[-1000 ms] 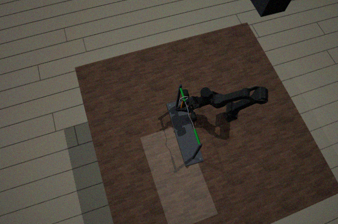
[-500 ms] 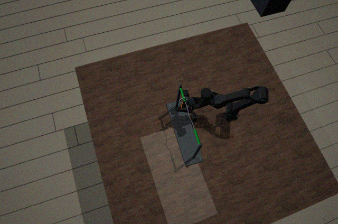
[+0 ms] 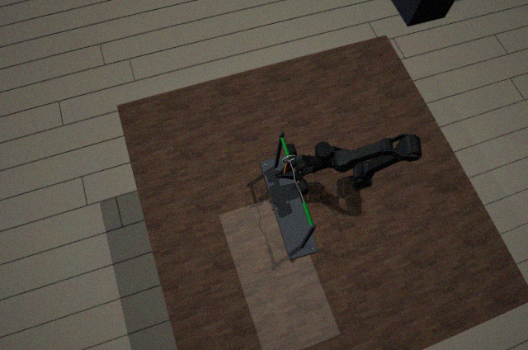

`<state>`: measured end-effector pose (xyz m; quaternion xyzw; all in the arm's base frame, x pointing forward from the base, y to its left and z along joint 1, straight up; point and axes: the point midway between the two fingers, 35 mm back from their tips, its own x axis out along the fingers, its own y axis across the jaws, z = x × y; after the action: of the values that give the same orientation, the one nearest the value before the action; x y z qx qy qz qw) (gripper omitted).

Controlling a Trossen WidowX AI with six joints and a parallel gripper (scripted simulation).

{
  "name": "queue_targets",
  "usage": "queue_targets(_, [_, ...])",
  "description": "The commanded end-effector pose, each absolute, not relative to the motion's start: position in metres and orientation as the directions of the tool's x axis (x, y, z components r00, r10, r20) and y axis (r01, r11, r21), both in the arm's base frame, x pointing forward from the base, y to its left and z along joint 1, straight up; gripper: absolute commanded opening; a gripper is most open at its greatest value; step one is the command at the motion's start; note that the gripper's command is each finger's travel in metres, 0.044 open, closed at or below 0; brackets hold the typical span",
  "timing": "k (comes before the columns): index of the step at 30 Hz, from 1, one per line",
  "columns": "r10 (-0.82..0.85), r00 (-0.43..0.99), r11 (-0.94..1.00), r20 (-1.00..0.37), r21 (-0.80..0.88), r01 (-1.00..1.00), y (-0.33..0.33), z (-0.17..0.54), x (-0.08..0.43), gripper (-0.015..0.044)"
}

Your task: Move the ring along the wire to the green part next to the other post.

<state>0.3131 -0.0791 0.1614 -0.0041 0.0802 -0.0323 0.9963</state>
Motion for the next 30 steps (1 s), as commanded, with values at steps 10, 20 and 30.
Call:
queue_targets(10, [-0.068,0.985,0.998,-0.160,-0.006,0.068,-0.066,0.161,0.314,-0.0150])
queue_targets(20, [-0.071,0.984,0.997,-0.161,0.001,0.072,-0.056,0.161,0.314,-0.0150])
queue_targets(30, [-0.079,0.982,0.996,-0.173,0.020,0.084,-0.045,0.161,0.314,-0.0150])
